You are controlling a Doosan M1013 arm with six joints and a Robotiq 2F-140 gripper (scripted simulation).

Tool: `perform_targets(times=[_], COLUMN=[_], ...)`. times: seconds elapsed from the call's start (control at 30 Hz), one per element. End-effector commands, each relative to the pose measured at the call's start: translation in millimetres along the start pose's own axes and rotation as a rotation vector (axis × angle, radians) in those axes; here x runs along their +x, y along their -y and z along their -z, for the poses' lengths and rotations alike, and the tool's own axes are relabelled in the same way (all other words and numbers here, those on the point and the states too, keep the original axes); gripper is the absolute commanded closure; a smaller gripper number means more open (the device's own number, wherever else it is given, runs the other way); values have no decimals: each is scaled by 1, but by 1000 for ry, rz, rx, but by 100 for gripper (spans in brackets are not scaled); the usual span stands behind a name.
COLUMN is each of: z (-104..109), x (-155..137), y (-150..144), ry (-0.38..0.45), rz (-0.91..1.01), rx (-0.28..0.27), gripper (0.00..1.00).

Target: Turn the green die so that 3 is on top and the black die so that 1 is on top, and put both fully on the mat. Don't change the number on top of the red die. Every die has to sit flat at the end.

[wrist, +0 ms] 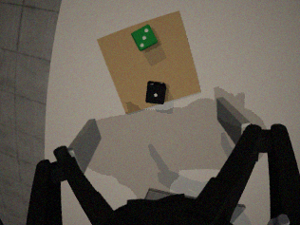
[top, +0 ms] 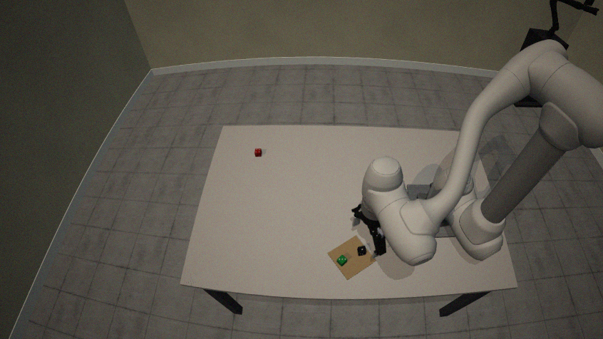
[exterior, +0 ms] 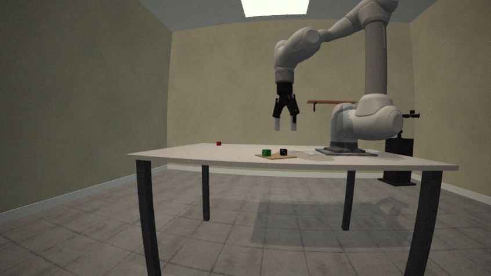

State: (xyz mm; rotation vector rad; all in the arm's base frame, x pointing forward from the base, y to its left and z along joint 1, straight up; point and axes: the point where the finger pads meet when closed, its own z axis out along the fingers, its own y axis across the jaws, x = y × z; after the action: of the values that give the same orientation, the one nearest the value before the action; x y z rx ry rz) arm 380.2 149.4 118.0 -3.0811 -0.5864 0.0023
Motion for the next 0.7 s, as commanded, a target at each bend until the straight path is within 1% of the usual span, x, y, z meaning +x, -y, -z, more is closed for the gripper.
perform_targets(times=[0.0,0.17,0.27,0.4,0.53,0.6,0.67], z=[0,1,6,18,35,35,44], x=[0,0,0,0,0,0,0], y=[0,0,0,0,0,0,0], ry=[0,0,0,0,0,0,0], rz=[0,0,0,0,0,0,0], rx=[0,0,0,0,0,0,0], gripper=[0,0,0,0,0,0,0])
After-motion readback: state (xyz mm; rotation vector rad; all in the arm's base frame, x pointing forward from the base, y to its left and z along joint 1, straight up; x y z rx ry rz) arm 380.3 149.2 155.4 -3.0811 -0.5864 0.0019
